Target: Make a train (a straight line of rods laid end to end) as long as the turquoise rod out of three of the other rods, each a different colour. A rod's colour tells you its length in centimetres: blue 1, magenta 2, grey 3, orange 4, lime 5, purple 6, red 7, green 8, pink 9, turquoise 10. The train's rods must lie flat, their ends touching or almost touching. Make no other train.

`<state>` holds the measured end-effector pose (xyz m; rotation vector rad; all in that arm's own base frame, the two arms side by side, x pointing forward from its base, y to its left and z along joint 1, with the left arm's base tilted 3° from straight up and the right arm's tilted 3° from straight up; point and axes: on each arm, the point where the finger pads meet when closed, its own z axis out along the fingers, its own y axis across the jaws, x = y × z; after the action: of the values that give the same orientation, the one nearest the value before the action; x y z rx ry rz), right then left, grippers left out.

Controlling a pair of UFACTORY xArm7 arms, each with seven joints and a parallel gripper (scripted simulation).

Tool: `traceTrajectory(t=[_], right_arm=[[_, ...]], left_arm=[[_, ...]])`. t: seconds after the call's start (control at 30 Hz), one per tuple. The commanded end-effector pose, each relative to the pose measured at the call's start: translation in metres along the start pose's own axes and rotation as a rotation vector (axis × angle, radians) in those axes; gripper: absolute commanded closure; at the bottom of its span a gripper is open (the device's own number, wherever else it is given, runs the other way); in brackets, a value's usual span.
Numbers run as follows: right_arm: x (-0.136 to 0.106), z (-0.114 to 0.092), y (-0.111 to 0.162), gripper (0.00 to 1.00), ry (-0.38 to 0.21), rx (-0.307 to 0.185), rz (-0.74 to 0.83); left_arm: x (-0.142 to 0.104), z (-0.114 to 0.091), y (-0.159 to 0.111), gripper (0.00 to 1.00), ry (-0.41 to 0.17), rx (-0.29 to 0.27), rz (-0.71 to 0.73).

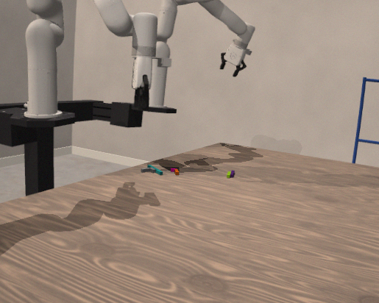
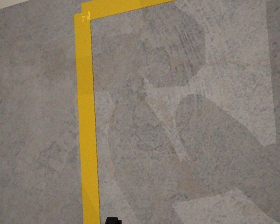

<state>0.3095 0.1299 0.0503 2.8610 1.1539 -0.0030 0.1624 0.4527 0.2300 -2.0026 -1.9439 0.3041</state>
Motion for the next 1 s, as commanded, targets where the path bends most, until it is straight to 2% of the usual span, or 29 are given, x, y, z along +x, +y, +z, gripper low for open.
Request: traceTrajectory(t=[0.0, 0.27, 0.33, 0.37, 0.53, 0.83, 0.9, 0.97], right_arm=[[0.001, -0.001, 0.000, 0.00, 0.003, -0.001, 0.000], [0.001, -0.001, 0.000, 0.00, 0.003, -0.001, 0.000], [0.001, -0.001, 0.000, 0.00, 0.003, -0.001, 0.000], [0.001, -0.001, 0.000, 0.00, 0.003, -0.001, 0.000], [0.001, -0.001, 0.000, 0.00, 0.003, -0.001, 0.000], [0.001, -0.001, 0.000, 0.00, 0.003, -0.001, 0.000], [0.001, -0.001, 0.000, 0.00, 0.003, -0.001, 0.000], [0.001, -0.001, 0.000, 0.00, 0.003, -0.001, 0.000]], left_arm=[[-0.002, 0.001, -0.020, 0.00, -0.020, -0.038, -0.002], [-0.010, 0.008, -0.059, 0.00, -0.057, -0.116, -0.010], [-0.010, 0.008, -0.059, 0.00, -0.057, -0.116, -0.010], [-0.013, 0.009, -0.070, 0.00, -0.065, -0.140, -0.013], [-0.020, 0.013, -0.093, 0.00, -0.075, -0.190, -0.020], [-0.037, 0.018, -0.135, 0.00, -0.072, -0.290, -0.040], [-0.037, 0.018, -0.135, 0.00, -0.072, -0.290, -0.040], [-0.041, 0.019, -0.146, 0.00, -0.066, -0.315, -0.046]])
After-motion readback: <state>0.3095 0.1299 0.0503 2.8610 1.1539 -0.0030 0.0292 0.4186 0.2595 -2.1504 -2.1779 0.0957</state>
